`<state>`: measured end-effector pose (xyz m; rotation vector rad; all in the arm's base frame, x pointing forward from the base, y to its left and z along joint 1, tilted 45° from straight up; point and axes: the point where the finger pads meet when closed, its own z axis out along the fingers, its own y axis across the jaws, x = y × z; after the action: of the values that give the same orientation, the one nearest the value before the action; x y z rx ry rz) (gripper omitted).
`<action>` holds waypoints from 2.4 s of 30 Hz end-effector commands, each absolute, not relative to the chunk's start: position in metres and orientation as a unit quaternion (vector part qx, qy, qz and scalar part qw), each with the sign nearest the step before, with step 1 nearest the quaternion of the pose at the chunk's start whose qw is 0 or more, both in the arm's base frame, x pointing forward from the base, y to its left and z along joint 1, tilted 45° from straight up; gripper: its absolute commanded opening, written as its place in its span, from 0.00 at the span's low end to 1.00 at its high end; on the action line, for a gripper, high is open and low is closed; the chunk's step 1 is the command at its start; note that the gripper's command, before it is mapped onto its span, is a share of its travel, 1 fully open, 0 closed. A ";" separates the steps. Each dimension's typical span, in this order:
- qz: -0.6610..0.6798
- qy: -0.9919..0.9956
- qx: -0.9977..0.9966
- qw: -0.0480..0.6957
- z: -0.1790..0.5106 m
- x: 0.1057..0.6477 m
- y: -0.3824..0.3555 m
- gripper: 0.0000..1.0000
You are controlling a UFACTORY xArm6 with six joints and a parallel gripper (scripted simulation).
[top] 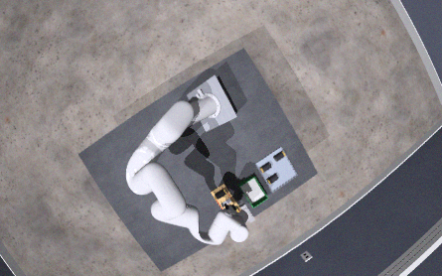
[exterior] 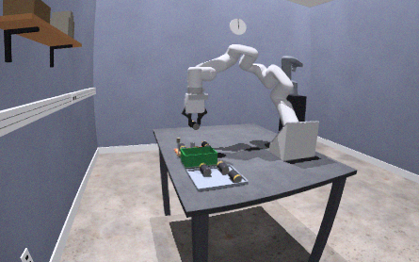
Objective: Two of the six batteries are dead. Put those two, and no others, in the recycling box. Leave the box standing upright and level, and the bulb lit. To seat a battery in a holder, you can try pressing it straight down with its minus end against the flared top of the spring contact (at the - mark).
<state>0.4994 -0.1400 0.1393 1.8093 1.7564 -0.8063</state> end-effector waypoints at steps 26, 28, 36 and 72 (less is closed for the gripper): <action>-0.293 0.643 0.663 0.246 0.097 0.496 -0.185 0.28; -0.293 0.643 0.663 0.246 0.093 0.496 -0.189 0.28; -0.293 0.643 0.663 0.246 0.093 0.496 -0.189 0.28; -0.293 0.643 0.663 0.246 0.083 0.496 -0.198 0.28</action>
<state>0.4939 -0.1986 0.0821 1.8115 1.7555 -0.8062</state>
